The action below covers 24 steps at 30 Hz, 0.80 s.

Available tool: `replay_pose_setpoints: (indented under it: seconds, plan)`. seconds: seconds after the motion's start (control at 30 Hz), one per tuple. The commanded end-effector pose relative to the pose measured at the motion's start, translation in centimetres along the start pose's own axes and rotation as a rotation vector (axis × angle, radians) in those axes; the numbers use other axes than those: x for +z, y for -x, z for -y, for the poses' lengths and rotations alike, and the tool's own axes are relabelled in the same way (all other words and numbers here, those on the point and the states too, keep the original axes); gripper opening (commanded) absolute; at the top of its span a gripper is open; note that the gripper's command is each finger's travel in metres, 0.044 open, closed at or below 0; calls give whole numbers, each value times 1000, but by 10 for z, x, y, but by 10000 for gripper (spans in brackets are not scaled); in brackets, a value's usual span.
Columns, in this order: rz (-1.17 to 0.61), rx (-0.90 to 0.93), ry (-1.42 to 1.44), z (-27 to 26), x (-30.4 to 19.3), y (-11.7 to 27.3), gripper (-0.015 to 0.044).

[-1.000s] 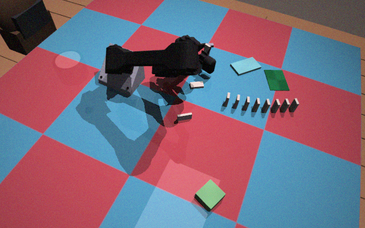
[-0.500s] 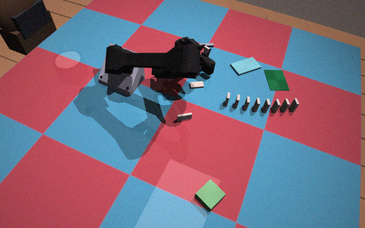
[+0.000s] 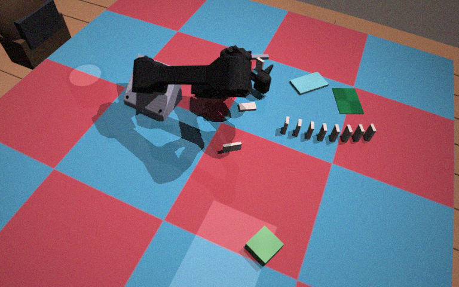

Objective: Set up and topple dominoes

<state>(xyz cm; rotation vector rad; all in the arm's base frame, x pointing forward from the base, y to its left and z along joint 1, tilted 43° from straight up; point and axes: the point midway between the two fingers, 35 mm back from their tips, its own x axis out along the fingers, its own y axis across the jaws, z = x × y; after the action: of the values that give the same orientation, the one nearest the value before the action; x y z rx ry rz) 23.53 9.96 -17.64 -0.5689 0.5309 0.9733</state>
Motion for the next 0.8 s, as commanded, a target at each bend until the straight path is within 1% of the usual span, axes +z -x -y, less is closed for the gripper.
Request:
replay_pose_setpoints:
  seconds: [0.0,0.1,0.3,0.4,0.6,0.77]
  plan:
    - [-2,1,1,1,22,0,440]
    - [-1,-1,-4,-1,46,0,440]
    - [-1,3,-8,-2,48,0,440]
    - [-16,53,-53,-13,53,-7,440]
    - [-210,112,-108,-11,46,-60,440]
    - [-467,147,-162,-14,42,-95,440]
